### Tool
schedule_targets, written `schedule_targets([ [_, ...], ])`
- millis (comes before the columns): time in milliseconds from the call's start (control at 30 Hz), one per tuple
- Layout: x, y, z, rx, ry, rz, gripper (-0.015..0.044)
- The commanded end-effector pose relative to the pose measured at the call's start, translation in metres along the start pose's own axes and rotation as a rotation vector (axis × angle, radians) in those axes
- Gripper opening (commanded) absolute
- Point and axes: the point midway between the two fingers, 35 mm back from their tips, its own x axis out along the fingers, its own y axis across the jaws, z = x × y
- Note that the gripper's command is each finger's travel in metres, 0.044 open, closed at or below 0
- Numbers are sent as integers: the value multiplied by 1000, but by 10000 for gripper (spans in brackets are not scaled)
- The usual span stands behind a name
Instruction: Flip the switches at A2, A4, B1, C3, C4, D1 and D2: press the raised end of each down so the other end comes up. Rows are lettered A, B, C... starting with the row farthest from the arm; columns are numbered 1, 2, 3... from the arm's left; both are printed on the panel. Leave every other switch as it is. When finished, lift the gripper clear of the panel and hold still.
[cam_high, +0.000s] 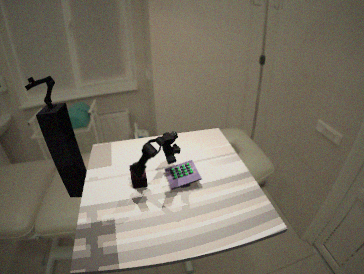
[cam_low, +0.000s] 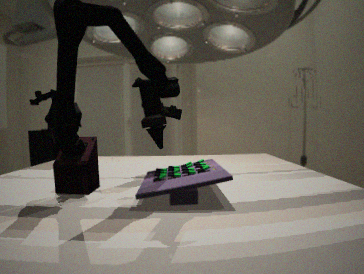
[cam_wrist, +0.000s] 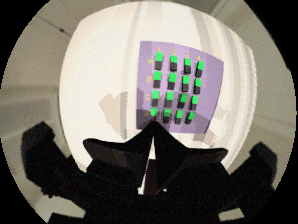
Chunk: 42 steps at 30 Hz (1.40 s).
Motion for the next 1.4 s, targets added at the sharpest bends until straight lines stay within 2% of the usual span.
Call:
schedule_targets([
  [0,-2,-12,-9,1,14,-4,0],
  [233,0,-32,-21,0,13,-5,0],
  [400,34,-32,-23,0,-12,-7,0],
  [1000,57,-33,-23,0,-12,-8,0],
  [1367,58,-33,-23,0,-12,-8,0],
])
